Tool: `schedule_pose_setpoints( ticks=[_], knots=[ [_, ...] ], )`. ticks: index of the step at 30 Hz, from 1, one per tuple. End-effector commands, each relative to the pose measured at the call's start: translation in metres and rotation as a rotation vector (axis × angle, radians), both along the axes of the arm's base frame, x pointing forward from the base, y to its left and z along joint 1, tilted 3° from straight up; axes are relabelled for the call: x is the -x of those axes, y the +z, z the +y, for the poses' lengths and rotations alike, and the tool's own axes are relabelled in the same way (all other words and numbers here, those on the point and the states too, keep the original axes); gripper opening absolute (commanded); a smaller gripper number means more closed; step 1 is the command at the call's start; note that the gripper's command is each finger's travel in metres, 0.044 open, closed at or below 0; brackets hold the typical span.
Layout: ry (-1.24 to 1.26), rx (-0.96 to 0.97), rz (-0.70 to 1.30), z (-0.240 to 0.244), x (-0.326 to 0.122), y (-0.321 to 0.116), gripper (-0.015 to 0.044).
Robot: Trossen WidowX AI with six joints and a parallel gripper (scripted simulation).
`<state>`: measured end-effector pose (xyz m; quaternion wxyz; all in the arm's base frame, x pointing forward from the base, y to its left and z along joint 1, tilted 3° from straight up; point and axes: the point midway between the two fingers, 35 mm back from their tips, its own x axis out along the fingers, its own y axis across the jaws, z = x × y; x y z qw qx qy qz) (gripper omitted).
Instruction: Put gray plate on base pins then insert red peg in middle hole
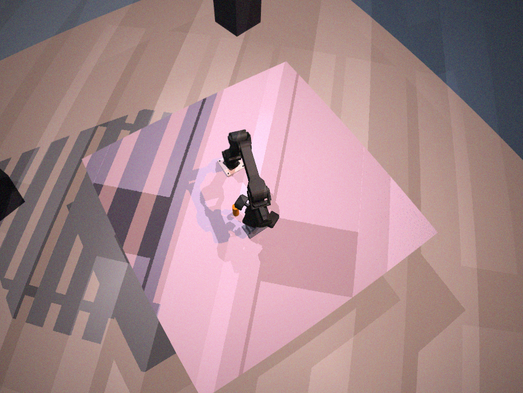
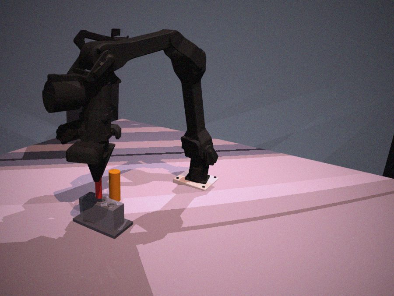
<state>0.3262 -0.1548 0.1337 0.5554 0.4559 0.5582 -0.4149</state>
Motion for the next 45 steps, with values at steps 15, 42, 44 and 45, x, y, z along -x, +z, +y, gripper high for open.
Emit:
schedule_pose_setpoints(
  ticks=[15,42,44,45],
  knots=[
    [0.003,-0.001,0.003,0.0016,0.001,-0.0083,0.0],
    [0.003,-0.002,0.003,0.0042,0.0001,-0.0108,0.0],
    [0.003,-0.002,0.003,0.0043,-0.0001,-0.0113,0.0],
    [0.005,-0.003,0.005,0.0041,0.0015,-0.0107,0.0]
  ],
)
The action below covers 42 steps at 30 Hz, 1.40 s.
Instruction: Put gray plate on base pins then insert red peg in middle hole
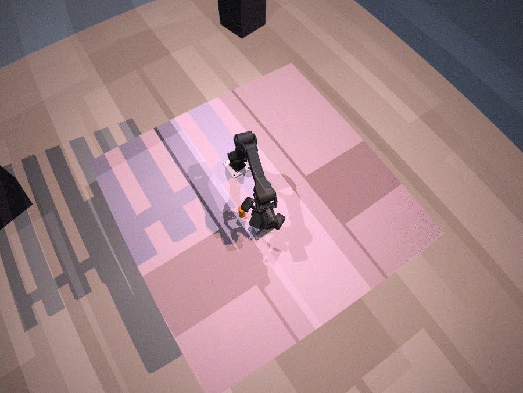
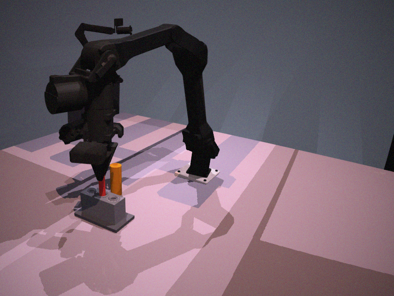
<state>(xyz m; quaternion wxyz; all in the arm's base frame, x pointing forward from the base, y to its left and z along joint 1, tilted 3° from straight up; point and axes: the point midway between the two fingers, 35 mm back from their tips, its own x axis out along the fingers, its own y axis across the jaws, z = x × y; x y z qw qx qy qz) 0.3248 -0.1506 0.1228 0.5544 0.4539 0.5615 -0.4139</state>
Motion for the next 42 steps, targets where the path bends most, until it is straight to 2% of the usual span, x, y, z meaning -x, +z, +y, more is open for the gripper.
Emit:
schedule_pose_setpoints(
  ticks=[1,7,13,42],
  knots=[
    [0.0,0.0,0.0,-0.0001,0.0001,0.0002,0.0],
    [0.0,0.0,0.0,-0.0001,0.0001,0.0002,0.0],
    [0.0,0.0,0.0,-0.0001,0.0001,0.0002,0.015],
    [0.0,0.004,0.002,0.0027,0.0028,0.0094,0.015]
  ],
)
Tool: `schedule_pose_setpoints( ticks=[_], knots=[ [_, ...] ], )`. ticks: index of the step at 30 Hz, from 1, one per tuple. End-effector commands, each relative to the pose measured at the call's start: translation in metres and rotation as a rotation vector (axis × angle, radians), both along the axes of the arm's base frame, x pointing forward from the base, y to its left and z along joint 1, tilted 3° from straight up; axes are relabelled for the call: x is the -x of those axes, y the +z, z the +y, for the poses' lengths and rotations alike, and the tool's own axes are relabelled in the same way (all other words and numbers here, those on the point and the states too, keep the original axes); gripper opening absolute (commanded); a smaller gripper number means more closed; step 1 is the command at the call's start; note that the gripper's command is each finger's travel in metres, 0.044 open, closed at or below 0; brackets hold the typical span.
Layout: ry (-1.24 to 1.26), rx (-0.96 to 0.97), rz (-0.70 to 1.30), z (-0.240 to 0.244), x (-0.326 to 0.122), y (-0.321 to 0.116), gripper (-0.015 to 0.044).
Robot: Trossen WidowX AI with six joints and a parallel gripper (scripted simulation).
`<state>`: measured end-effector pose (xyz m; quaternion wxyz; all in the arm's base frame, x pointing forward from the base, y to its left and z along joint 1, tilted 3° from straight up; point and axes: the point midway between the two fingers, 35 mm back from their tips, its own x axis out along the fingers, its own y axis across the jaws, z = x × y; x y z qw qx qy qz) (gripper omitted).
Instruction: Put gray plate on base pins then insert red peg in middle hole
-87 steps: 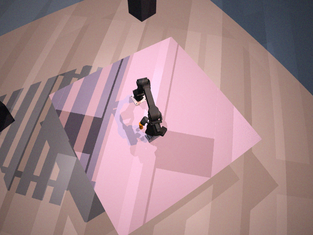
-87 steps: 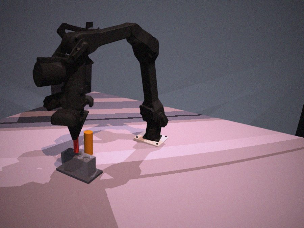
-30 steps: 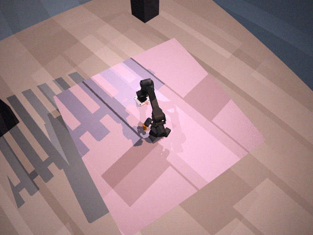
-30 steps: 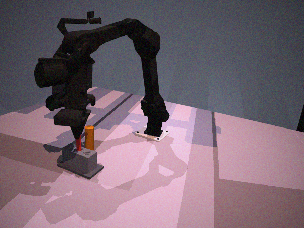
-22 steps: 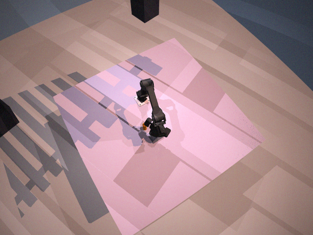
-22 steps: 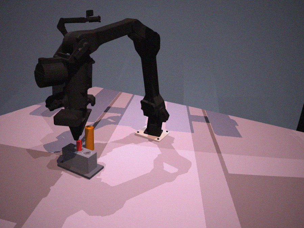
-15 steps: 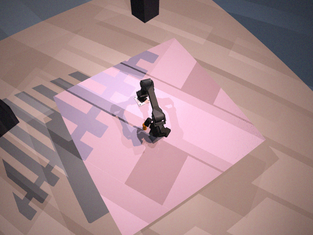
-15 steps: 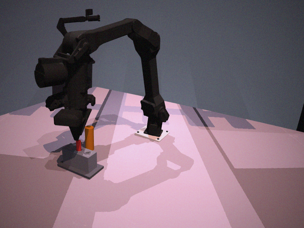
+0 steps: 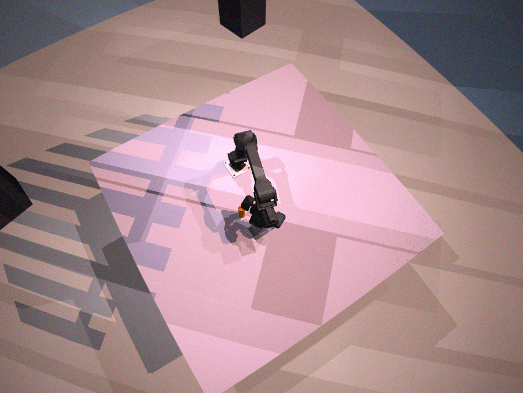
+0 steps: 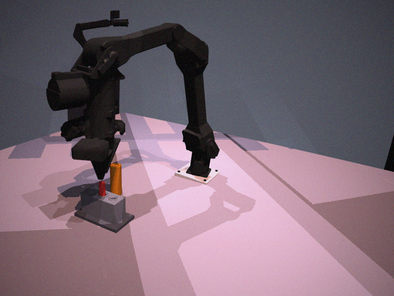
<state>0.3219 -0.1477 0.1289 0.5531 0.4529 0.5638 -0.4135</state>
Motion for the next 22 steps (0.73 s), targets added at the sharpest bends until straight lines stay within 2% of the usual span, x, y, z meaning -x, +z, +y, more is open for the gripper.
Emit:
schedule_pose_setpoints(
  ticks=[1,22],
  knots=[
    [-0.003,0.007,-0.002,0.0,0.0001,0.0038,0.015],
    [-0.003,0.007,-0.002,0.0037,0.0033,0.0128,0.015]
  ],
)
